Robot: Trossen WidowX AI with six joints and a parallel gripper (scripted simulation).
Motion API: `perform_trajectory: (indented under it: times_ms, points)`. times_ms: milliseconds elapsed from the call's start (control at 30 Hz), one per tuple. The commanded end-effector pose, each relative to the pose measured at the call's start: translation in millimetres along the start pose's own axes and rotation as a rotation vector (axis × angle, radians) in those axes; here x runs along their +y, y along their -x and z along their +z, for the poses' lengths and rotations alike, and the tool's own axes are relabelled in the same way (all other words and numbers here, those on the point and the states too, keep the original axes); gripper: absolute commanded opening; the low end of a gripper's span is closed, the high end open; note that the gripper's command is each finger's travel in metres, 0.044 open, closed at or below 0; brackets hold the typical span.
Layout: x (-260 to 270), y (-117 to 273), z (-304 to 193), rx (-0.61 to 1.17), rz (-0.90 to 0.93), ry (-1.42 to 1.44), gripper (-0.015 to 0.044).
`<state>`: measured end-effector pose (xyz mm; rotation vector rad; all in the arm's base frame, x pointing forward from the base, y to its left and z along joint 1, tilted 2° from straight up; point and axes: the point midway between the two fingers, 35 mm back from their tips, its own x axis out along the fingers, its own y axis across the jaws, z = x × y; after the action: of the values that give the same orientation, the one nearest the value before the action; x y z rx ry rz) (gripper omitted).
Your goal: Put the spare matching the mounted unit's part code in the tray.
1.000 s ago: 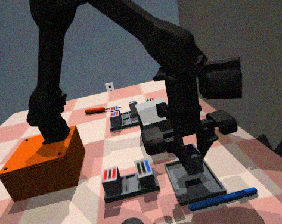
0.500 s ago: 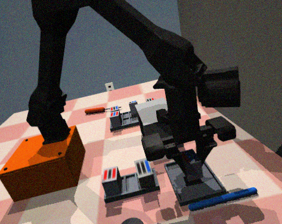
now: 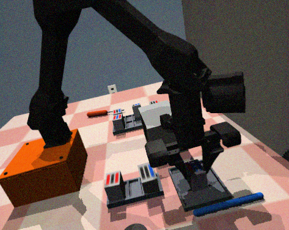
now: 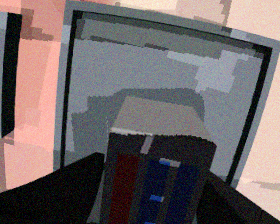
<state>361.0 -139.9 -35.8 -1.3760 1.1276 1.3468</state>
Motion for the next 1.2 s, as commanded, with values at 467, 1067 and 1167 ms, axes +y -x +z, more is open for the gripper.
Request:
perform_trajectory:
  times_ms: [467, 1067, 1167]
  points:
    - [0.6, 107.9, 0.2, 0.0, 0.001, 0.004, 0.044]
    - [-1.6, 112.6, -1.4, 0.01, -0.017, 0.006, 0.044]
    - [-1.6, 112.6, -1.4, 0.01, -0.017, 0.006, 0.044]
